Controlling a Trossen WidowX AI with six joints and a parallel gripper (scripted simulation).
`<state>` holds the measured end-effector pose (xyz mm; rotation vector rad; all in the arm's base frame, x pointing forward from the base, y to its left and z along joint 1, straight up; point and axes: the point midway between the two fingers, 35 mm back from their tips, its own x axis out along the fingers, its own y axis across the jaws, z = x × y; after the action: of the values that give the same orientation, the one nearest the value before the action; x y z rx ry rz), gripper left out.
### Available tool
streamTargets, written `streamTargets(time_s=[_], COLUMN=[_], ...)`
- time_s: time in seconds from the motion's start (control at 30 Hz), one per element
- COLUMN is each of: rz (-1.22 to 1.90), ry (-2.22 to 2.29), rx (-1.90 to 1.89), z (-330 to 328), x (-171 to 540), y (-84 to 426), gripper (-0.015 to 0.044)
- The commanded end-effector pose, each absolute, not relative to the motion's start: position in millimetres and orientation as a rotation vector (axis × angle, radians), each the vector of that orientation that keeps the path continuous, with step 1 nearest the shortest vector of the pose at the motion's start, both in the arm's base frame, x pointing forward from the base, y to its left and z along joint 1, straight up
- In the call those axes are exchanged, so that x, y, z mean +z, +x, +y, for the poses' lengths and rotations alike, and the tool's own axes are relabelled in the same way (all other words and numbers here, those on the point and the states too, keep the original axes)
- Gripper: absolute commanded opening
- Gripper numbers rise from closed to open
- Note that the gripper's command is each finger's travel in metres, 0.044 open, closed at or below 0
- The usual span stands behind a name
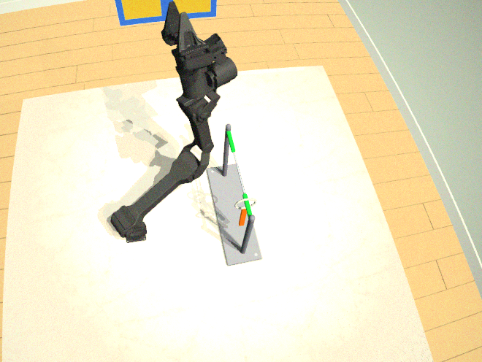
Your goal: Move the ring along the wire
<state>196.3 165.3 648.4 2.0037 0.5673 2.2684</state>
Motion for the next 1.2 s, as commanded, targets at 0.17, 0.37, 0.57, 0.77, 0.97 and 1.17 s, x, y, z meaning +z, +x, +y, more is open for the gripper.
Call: streamTargets(time_s=[0.17, 0.37, 0.57, 0.77, 0.97, 1.17], rz=[0.562, 0.557, 0.567, 0.576, 0.574, 0.523], ry=[2.015, 2.049, 2.076, 2.103, 2.232, 2.278], rx=[2.502, 2.817, 3.150, 3.492, 3.608, 3.914], z=[141.4, 89.4, 20.4, -55.1, -84.2, -135.9], x=[655.4, 650.5, 628.1, 589.2, 568.0, 513.6], y=[132.1, 62.1, 12.8, -8.2, 0.0, 17.4], gripper=[0.0243, 0.0160, 0.0160, 0.0160, 0.0160, 0.0160])
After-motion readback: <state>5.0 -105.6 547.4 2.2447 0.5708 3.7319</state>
